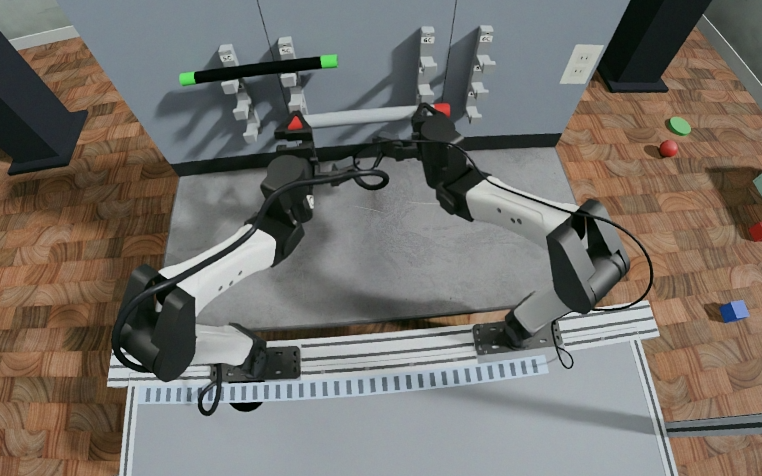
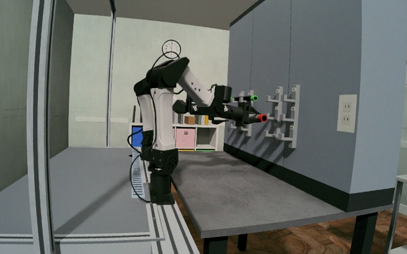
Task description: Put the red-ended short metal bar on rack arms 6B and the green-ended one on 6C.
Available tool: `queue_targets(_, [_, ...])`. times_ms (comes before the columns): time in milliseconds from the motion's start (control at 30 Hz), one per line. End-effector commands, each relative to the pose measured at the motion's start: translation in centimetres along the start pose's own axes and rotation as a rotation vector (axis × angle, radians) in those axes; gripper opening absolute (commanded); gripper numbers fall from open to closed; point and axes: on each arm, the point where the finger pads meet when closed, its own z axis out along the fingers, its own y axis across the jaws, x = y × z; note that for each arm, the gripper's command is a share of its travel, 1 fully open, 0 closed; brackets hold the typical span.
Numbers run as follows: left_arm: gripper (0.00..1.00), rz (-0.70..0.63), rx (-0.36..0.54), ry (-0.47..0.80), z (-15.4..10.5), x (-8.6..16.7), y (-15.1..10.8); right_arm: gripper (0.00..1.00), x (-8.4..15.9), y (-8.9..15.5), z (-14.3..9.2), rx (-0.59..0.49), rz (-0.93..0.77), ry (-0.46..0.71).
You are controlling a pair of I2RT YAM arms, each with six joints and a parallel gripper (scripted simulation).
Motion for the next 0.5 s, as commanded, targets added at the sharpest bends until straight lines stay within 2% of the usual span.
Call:
queue_targets(0, [1.0, -0.016, -0.011, 0.015, -1.0, 0.5, 0.5, 0.0, 0.9, -5.3, -0.3, 0.124, 0.099, 0.012])
queue_targets(467, [1.0, -0.016, -0.011, 0.015, -3.2, 0.5, 0.5, 0.0, 0.9, -5.2, -0.2, 0.124, 0.099, 0.012])
